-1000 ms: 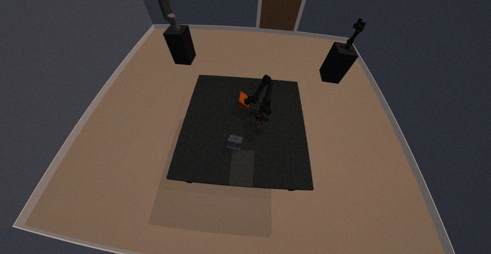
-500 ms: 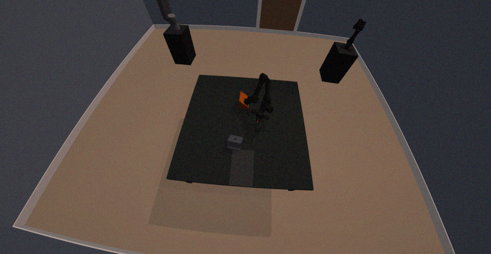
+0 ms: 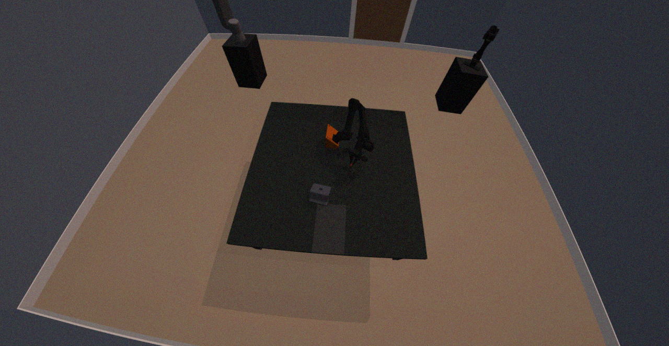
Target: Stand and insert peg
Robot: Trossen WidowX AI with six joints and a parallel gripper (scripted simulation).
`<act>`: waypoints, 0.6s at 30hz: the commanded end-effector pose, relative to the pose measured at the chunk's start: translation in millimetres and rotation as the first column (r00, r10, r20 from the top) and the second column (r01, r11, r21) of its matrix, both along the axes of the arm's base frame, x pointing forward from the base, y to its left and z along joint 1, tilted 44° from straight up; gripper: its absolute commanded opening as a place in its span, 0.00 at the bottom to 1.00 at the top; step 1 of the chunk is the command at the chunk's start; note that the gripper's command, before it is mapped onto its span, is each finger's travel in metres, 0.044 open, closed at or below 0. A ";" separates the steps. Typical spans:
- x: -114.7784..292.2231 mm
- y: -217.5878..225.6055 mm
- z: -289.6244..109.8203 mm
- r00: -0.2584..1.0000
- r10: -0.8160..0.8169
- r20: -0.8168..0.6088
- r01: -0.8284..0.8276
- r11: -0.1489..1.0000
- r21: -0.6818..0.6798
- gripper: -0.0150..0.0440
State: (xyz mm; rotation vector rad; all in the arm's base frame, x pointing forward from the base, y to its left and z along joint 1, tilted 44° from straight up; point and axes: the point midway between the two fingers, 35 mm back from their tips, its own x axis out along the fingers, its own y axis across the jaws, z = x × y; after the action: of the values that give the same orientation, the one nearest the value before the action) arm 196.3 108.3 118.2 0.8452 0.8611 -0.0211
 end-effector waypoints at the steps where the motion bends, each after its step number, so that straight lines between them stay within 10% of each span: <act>1: -2.8 -1.1 1.0 0.999 -0.026 0.023 0.026 1.000 -0.007 0.34; 18: -13.5 0.3 5.1 0.985 -0.119 0.124 0.125 0.991 -0.046 0.34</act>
State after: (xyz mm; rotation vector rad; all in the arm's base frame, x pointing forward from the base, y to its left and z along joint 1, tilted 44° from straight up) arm 184.6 109.4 122.3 0.8355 0.7164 -0.0875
